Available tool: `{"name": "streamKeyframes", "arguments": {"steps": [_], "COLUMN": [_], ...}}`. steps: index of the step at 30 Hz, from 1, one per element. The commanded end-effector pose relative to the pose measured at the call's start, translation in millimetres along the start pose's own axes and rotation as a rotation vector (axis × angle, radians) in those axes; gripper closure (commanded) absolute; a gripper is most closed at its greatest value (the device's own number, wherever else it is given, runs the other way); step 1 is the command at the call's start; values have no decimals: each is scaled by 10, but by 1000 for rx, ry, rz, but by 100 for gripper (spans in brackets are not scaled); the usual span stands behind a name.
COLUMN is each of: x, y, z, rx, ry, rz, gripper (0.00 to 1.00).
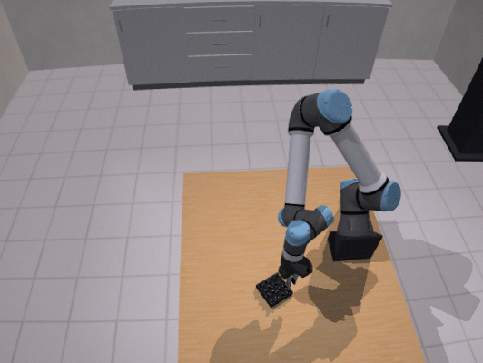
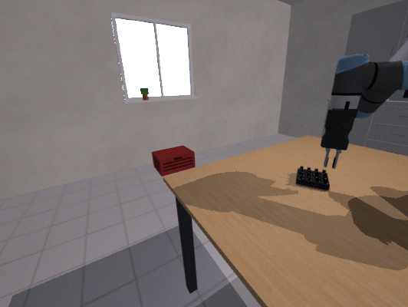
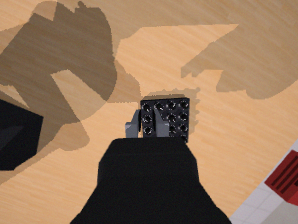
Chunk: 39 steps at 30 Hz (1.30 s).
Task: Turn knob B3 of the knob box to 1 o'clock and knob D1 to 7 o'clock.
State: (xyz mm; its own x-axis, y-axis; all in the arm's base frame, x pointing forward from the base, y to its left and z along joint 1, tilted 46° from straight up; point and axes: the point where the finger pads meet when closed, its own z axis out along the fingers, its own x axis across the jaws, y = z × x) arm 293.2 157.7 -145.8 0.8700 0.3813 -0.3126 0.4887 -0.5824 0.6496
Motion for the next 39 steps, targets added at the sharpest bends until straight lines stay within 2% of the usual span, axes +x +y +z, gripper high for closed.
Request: {"name": "streamKeyframes", "arguments": {"steps": [1,23,39], "x": [3,3,4], "y": [0,0,-1], "z": [-4,90,284], "rx": [0,0,0], "ry": [1,1,1], "rz": [0,0,0], "gripper": [54,54,54]}}
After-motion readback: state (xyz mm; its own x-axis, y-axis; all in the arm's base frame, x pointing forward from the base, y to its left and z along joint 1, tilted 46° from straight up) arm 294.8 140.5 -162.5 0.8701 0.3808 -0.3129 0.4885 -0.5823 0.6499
